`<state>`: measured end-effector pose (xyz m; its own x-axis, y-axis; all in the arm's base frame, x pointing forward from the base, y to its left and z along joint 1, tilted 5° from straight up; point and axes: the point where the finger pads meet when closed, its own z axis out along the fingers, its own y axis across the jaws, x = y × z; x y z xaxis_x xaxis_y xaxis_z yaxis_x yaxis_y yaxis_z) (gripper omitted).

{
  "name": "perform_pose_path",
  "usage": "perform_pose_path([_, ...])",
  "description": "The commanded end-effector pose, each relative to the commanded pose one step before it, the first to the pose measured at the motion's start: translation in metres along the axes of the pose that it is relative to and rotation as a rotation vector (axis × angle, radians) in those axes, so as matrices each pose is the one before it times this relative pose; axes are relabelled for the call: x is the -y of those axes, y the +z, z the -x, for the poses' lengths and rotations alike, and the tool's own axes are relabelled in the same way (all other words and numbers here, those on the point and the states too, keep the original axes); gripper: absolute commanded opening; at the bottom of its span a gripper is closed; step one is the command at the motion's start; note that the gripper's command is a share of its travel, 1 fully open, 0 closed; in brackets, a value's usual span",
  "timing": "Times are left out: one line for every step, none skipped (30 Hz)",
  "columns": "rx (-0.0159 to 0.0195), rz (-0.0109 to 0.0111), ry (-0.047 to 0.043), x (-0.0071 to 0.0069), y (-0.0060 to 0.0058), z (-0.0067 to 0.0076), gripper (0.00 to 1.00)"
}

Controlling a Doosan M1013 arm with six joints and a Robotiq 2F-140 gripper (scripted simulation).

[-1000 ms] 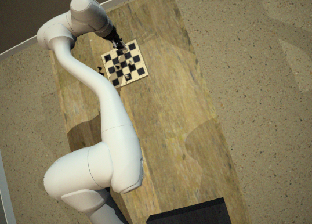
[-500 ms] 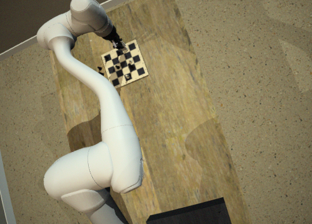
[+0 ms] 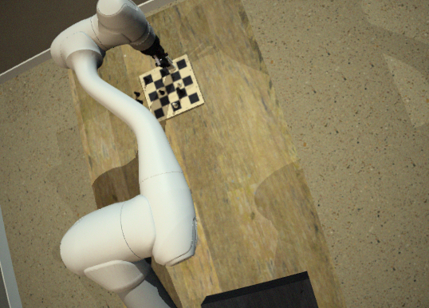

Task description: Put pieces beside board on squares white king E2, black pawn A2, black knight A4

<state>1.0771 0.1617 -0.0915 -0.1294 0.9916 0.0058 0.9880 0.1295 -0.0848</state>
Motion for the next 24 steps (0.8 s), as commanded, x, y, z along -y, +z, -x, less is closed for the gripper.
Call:
perform_pose_path([-0.00017, 0.00026, -0.00002, -0.00003, -0.00038, -0.00004, 0.20])
perform_pose_path([0.00000, 0.00000, 0.00000, 0.00000, 0.00000, 0.00000, 0.20])
perform_pose_path([0.00000, 0.00000, 0.00000, 0.00000, 0.00000, 0.00000, 0.20])
perform_pose_path([0.00000, 0.00000, 0.00000, 0.00000, 0.00000, 0.00000, 0.25])
perform_pose_path([0.00000, 0.00000, 0.00000, 0.00000, 0.00000, 0.00000, 0.25])
perform_pose_path([0.00000, 0.00000, 0.00000, 0.00000, 0.00000, 0.00000, 0.25])
perform_pose_path([0.00000, 0.00000, 0.00000, 0.00000, 0.00000, 0.00000, 0.25])
perform_pose_path([0.00000, 0.00000, 0.00000, 0.00000, 0.00000, 0.00000, 0.25])
perform_pose_path([0.00000, 0.00000, 0.00000, 0.00000, 0.00000, 0.00000, 0.25])
perform_pose_path([0.00000, 0.00000, 0.00000, 0.00000, 0.00000, 0.00000, 0.25])
perform_pose_path([0.00000, 0.00000, 0.00000, 0.00000, 0.00000, 0.00000, 0.25])
perform_pose_path([0.00000, 0.00000, 0.00000, 0.00000, 0.00000, 0.00000, 0.25])
perform_pose_path([0.00000, 0.00000, 0.00000, 0.00000, -0.00004, 0.00000, 0.25])
perform_pose_path([0.00000, 0.00000, 0.00000, 0.00000, -0.00024, 0.00000, 0.25])
perform_pose_path([0.00000, 0.00000, 0.00000, 0.00000, 0.00000, 0.00000, 0.25])
perform_pose_path([0.00000, 0.00000, 0.00000, 0.00000, 0.00000, 0.00000, 0.25])
perform_pose_path([0.00000, 0.00000, 0.00000, 0.00000, -0.00061, 0.00000, 0.25])
perform_pose_path([0.00000, 0.00000, 0.00000, 0.00000, -0.00111, 0.00000, 0.25])
perform_pose_path([0.00000, 0.00000, 0.00000, 0.00001, -0.00170, 0.00000, 0.25])
perform_pose_path([0.00000, 0.00000, 0.00000, 0.00000, -0.00232, 0.00000, 0.25])
perform_pose_path([0.00000, 0.00000, 0.00000, 0.00000, -0.00295, 0.00000, 0.25])
perform_pose_path([0.00000, 0.00000, 0.00000, 0.00000, -0.00357, 0.00000, 0.25])
perform_pose_path([0.00000, 0.00000, 0.00000, 0.00000, -0.00415, 0.00000, 0.25])
perform_pose_path([0.00000, 0.00000, 0.00000, 0.00000, -0.00467, 0.00000, 0.25])
